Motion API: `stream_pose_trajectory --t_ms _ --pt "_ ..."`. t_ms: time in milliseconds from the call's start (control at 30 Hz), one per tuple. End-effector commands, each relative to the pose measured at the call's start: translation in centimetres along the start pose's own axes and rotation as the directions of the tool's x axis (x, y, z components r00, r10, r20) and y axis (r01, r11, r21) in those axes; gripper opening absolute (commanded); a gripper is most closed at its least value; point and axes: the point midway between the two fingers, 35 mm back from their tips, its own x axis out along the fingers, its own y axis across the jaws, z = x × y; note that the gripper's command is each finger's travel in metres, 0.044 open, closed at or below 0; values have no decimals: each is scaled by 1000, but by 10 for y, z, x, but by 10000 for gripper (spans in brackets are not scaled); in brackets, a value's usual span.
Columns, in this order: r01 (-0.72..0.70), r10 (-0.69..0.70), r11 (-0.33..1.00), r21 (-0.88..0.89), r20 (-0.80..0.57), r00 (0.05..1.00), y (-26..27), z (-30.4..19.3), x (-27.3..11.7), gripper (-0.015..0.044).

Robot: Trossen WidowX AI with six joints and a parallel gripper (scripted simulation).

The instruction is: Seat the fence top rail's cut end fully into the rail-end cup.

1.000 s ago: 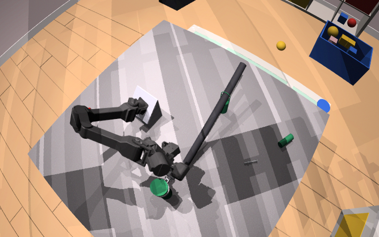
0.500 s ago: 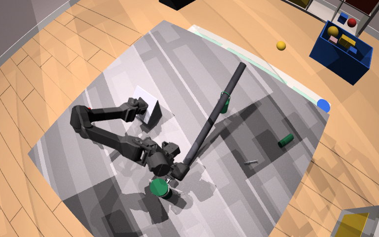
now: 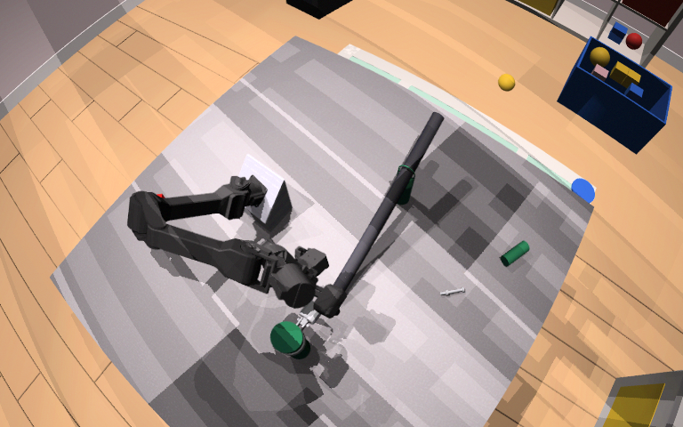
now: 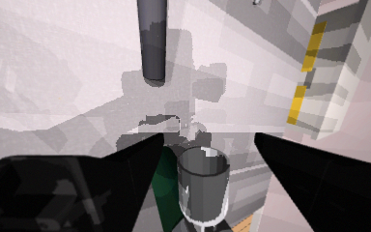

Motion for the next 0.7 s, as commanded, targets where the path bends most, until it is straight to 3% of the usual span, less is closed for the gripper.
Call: stream_pose_trajectory --t_ms 0,300,467,667 --pt "2 -2 1000 4 -4 1000 -7 9 -9 440" --pt "5 -5 1000 7 5 1000 -11 23 -20 440" --pt "-16 10 954 300 22 1000 -21 47 -32 440" --pt "-34 23 756 654 26 999 -32 78 -53 440"
